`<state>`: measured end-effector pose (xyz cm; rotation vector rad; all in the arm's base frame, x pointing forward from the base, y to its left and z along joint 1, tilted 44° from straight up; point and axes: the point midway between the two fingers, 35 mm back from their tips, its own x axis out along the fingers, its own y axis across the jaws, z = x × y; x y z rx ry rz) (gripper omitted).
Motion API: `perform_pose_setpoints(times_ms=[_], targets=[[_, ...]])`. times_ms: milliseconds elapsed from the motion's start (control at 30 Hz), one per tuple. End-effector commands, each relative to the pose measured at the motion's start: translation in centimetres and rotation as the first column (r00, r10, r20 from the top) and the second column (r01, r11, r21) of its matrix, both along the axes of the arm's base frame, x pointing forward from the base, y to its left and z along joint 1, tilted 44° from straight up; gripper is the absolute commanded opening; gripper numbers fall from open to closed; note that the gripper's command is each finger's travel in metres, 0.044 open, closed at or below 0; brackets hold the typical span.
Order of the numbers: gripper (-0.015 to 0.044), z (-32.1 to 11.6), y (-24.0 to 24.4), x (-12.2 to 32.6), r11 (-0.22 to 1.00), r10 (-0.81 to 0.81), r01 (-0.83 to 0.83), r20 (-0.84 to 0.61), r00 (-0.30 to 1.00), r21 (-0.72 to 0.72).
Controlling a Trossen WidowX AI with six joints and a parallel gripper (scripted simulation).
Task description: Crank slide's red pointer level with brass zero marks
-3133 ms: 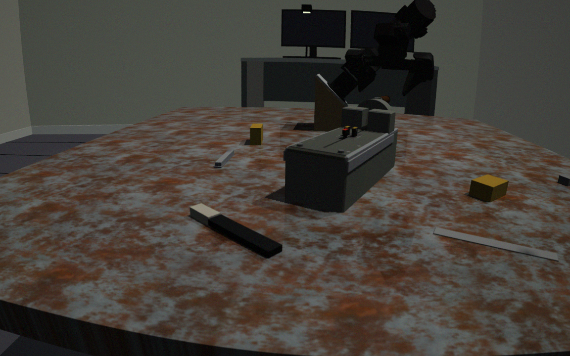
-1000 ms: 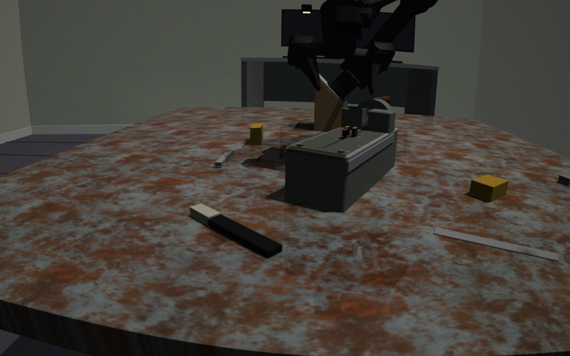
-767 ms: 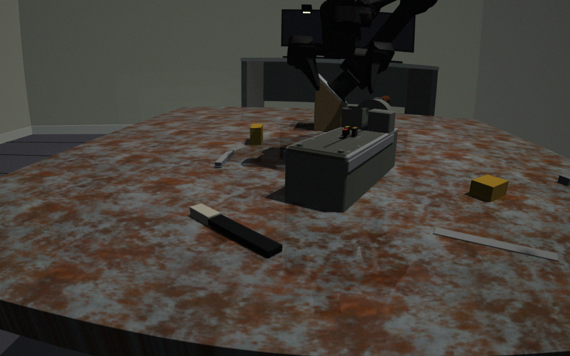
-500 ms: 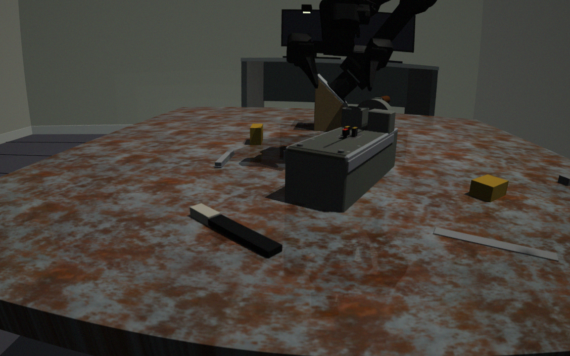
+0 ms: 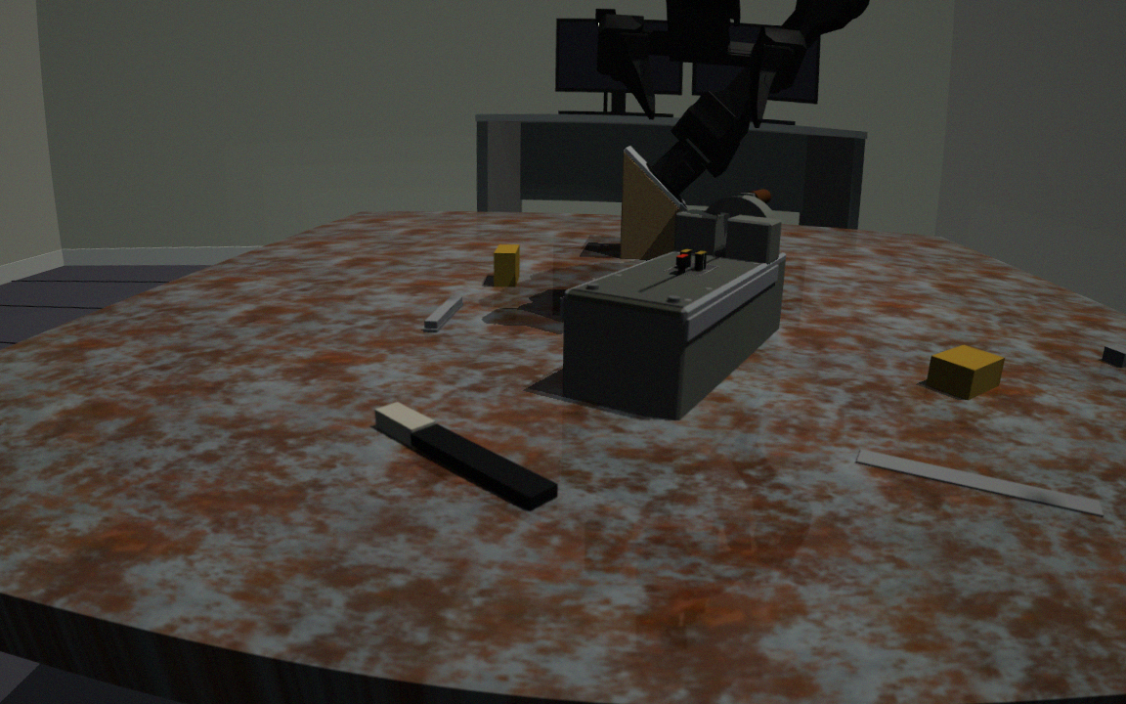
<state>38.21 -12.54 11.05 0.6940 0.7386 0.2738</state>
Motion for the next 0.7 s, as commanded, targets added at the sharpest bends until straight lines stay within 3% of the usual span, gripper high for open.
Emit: perform_pose_setpoints(times_ms=[0, 667], targets=[[0.044, 0.9, 0.8, -0.8, 0.999, -0.045, 0.045, -0.041, 0.998, 0.004], [0.044, 4.1, 5.8, -7.0, 0.935, -0.344, 0.355, -0.242, 0.908, 0.003]])
